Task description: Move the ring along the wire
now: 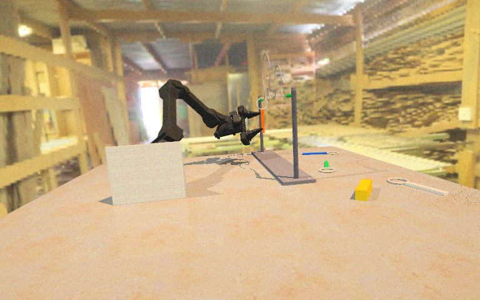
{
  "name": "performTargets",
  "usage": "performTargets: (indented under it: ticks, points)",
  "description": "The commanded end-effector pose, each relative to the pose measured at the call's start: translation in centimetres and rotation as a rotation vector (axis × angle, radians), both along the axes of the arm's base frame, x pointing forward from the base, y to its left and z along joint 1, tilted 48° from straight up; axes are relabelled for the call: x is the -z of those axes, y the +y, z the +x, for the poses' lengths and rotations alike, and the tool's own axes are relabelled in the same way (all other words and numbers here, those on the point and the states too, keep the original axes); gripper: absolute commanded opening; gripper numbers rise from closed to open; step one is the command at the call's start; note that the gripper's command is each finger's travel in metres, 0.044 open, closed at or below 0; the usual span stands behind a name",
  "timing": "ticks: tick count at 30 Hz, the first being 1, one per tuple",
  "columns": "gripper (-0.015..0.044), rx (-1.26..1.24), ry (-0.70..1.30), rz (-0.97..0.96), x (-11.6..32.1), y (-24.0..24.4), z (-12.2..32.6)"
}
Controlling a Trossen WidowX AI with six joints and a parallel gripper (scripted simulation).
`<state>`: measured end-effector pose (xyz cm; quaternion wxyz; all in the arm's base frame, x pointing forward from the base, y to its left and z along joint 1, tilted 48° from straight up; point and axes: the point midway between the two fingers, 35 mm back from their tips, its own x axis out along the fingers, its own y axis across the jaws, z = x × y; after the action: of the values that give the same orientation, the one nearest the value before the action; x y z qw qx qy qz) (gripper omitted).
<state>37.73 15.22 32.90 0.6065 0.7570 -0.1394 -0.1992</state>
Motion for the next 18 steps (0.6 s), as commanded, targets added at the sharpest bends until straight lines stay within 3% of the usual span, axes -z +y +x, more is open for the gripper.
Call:
performTargets:
  ticks: [1,9,18]
  points:
    - [0.0374,-0.004,0.002,-0.007,-0.1,0.1,0.0]
    - [0.0164,-0.176,0.091,-0.315,-2.7,6.7,-0.3]
    - [0.016,-0.354,0.146,-0.716,-5.7,14.8,-2.4]
